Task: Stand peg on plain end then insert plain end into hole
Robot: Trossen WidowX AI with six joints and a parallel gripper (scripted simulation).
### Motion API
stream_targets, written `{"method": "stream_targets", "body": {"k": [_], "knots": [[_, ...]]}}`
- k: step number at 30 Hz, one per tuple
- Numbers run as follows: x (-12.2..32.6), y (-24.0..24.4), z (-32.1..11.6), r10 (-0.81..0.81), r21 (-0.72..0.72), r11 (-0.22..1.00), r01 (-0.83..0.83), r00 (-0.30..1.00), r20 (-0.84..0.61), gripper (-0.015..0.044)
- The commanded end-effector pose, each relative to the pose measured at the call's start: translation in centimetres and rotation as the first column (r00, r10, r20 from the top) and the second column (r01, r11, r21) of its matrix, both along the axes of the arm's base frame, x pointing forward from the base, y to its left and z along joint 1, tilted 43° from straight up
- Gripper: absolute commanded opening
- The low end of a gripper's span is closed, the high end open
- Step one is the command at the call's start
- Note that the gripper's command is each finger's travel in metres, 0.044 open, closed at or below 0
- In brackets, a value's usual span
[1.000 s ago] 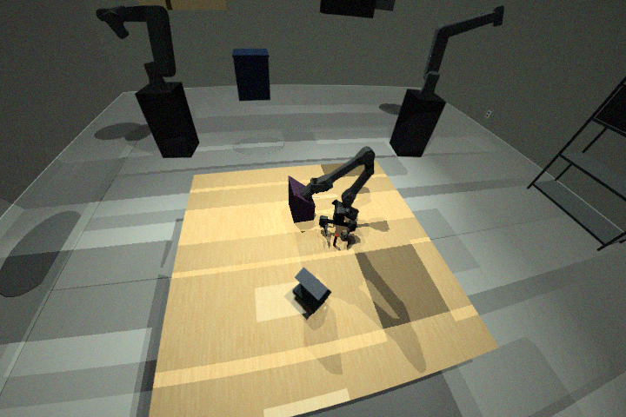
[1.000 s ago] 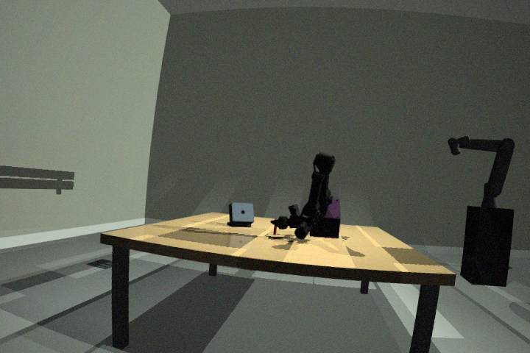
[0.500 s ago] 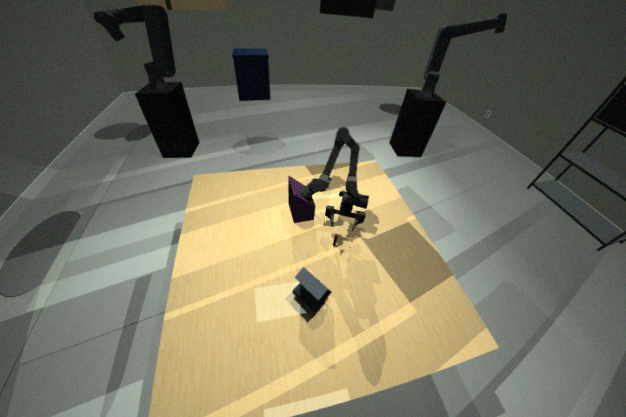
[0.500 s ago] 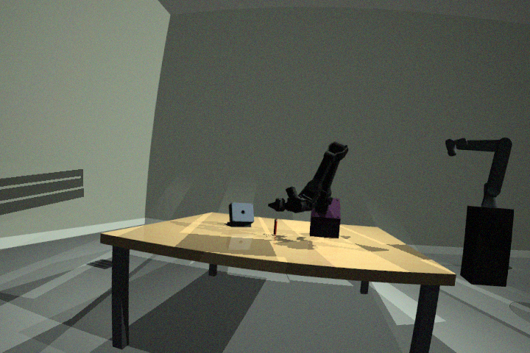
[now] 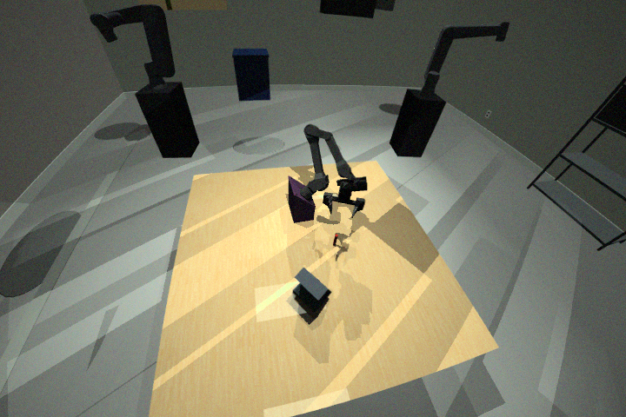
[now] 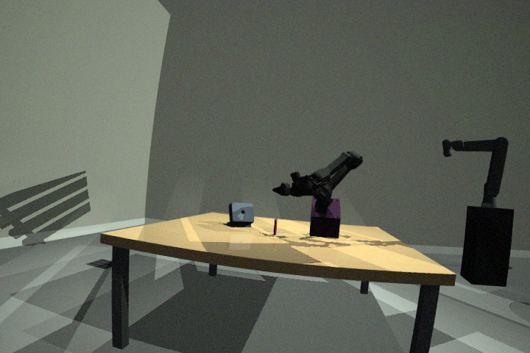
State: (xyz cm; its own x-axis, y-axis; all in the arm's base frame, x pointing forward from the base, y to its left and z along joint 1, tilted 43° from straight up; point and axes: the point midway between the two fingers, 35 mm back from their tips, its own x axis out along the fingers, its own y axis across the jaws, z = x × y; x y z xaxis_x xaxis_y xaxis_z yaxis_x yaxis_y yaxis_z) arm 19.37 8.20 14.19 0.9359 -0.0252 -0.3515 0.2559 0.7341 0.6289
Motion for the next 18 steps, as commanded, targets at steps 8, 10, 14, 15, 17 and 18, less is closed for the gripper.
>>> {"method": "stream_targets", "body": {"k": [8, 10, 14, 15, 17, 18], "knots": [[0.4, 0.8, -2.3, 0.112, -0.153, 0.977, -0.151, 0.965, -0.237, 0.0440], [0.5, 1.0, -2.8, 0.133, -0.171, 0.967, -0.188, 0.947, -0.293, 0.0440], [0.5, 1.3, -3.8, 0.171, -0.188, 0.946, -0.265, 0.899, -0.404, 0.0440], [0.5, 1.4, -4.1, 0.181, -0.188, 0.940, -0.284, 0.884, -0.431, 0.0440], [0.5, 1.6, -4.6, 0.199, -0.184, 0.929, -0.321, 0.853, -0.483, 0.0440], [0.4, 1.6, -4.8, 0.209, -0.180, 0.923, -0.341, 0.835, -0.509, 0.0440]]}}
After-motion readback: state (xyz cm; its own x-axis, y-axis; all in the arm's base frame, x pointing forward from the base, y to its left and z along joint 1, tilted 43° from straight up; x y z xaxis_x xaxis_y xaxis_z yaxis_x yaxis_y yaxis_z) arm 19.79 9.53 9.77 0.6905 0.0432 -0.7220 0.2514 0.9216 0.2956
